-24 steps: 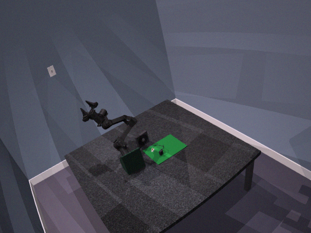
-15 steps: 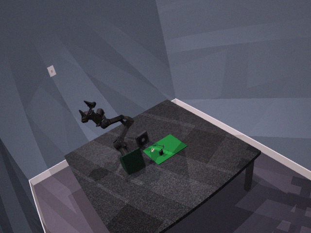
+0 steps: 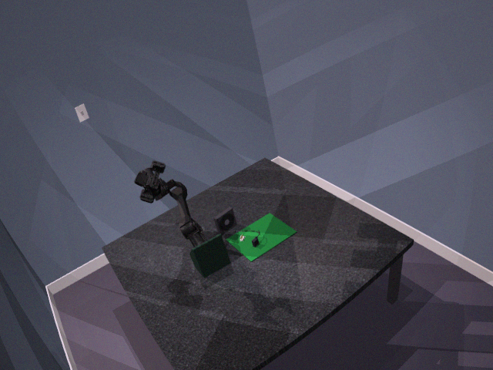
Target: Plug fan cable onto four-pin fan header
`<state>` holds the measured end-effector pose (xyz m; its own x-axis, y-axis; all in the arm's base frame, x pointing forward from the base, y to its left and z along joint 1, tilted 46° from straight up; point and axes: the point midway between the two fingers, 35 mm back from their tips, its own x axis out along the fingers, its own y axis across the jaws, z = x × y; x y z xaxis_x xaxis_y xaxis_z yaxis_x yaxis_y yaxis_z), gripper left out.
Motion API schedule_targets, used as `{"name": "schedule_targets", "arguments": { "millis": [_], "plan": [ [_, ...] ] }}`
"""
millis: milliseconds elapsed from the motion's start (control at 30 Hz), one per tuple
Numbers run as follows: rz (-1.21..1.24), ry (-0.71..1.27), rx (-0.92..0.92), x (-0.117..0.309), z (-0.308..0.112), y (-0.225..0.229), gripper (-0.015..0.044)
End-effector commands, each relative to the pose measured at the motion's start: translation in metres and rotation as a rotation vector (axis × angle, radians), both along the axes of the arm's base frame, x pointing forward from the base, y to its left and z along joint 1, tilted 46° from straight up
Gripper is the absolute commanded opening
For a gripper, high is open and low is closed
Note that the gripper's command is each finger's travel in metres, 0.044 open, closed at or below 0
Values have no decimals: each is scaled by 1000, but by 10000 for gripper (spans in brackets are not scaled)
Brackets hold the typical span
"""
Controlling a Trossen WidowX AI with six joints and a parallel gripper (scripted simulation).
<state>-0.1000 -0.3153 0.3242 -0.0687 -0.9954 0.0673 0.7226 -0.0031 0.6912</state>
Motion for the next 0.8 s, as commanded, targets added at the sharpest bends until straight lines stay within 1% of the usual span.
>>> {"name": "schedule_targets", "arguments": {
  "millis": [0, 167, 333, 433, 600, 767],
  "plan": [
    [148, 63, 142, 38, -33, -27, 440],
    [372, 170, 311, 100, -79, -48, 440],
    [593, 269, 459, 161, -123, -49, 440],
    [745, 334, 551, 201, -151, -39, 440],
    [917, 432, 633, 239, -179, -23, 440],
    [1257, 641, 733, 297, -224, 21, 440]
  ]
}}
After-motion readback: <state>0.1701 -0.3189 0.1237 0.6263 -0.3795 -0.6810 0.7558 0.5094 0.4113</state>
